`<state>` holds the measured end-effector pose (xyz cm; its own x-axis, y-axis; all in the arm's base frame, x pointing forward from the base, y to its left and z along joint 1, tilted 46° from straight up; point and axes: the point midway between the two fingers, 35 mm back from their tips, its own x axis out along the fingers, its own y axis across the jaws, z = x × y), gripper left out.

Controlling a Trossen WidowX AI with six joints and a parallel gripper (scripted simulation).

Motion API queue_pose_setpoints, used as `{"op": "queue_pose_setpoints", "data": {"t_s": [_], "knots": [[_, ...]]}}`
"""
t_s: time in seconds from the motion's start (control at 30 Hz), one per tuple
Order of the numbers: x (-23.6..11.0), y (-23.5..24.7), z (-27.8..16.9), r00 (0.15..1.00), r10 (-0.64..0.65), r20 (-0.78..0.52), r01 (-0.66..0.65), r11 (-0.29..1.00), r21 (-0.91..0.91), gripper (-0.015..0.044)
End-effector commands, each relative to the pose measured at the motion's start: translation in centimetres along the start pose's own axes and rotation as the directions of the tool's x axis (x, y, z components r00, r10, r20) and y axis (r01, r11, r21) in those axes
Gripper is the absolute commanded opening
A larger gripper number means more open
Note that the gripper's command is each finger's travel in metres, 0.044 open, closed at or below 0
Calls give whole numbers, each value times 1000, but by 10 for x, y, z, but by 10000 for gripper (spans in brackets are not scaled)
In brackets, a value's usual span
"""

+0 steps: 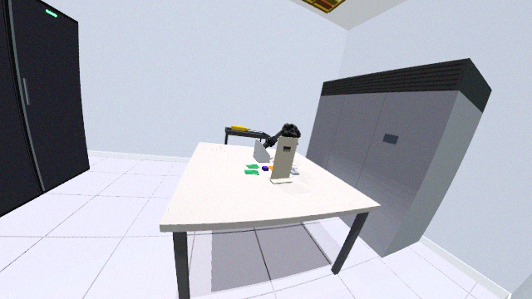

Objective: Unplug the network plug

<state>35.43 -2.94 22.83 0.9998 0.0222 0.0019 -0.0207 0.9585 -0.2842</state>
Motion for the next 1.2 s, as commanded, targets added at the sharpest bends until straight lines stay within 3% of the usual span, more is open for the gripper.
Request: {"op": "queue_pose_setpoints", "data": {"t_s": [0.0, 0.7, 1.17], "knots": [[1, 1, -27, 1000, 11, -26, -12, 998, -61, 156], [-29, -1, -122, 996, 26, -90, -55, 939, -341, 156], [-54, 3, -149, 993, 32, -116, -82, 889, -451, 156]]}}
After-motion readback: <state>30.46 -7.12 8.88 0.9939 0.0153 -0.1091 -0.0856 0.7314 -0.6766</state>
